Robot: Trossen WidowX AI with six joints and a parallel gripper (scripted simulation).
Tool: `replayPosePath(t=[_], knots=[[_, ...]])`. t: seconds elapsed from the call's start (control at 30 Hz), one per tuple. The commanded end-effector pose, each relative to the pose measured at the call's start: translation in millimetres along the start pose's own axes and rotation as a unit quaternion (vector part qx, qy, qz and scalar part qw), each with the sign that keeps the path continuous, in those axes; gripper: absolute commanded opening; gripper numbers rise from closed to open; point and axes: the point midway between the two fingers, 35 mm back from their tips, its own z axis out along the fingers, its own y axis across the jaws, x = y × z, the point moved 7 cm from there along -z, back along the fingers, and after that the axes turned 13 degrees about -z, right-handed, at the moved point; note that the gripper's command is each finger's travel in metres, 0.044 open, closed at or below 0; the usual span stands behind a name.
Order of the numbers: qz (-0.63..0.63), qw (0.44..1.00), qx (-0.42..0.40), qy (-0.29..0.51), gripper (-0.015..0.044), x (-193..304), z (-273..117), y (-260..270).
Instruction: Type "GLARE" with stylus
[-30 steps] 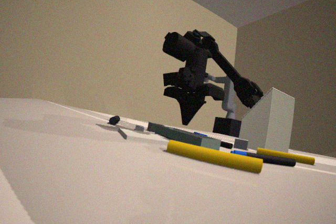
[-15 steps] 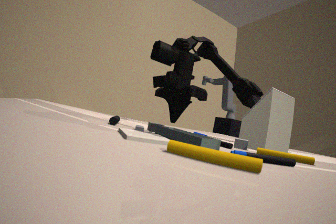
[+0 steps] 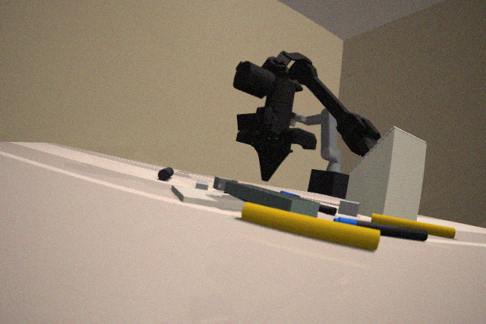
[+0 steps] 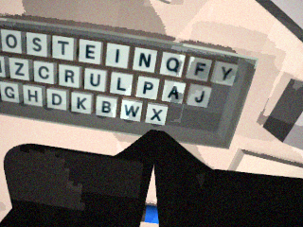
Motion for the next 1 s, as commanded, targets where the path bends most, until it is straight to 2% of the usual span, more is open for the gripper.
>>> replayPosePath(t=[0.0,0.27,0.4,0.47,0.8,0.87,0.97], knots=[[0.004,1.0,-0.001,-0.001,0.0,5,1,7],[0.004,1.0,-0.001,-0.001,0.0,4,1,9],[0.004,1.0,-0.004,-0.002,0.0,-10,0,66],[0.005,1.0,-0.003,-0.002,0.0,-12,0,78],[0.005,1.0,-0.003,-0.002,0.0,-12,0,78],[0.005,1.0,-0.004,-0.002,0.0,-13,-9,78],[0.004,1.0,-0.005,-0.002,0.0,-13,-50,78]])
